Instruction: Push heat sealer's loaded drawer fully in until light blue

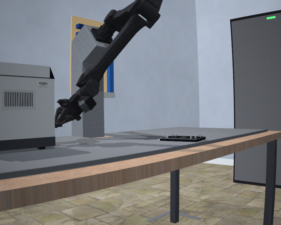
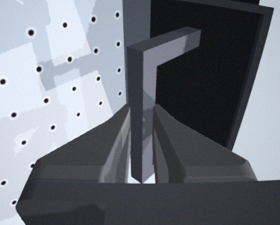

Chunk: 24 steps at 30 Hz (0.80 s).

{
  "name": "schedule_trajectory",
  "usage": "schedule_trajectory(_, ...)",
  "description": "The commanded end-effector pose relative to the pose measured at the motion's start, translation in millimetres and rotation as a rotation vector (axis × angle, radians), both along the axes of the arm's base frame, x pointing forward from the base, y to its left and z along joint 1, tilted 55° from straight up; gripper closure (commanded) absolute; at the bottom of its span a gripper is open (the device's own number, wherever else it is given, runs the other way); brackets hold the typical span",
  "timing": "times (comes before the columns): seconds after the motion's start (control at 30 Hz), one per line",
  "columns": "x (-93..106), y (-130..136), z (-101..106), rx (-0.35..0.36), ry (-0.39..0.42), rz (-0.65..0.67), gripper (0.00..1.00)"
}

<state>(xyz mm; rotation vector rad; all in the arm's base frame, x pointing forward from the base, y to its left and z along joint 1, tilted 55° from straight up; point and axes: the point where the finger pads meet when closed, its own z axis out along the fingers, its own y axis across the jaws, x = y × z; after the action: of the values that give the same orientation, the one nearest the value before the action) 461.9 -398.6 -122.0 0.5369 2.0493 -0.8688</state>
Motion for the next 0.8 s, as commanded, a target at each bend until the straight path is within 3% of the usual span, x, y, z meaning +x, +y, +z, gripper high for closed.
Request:
schedule_trajectory(0.0, -12.6, -25.6, -13.1, 0.002, 0.032, -0.032, 1.0)
schedule_trajectory(0.27, -13.3, -39.1, -14.1, 0.003, 0.031, -0.032, 1.0)
schedule_trajectory(0.77, -14.0, -39.6, -14.0, 0.001, 0.033, -0.037, 1.0)
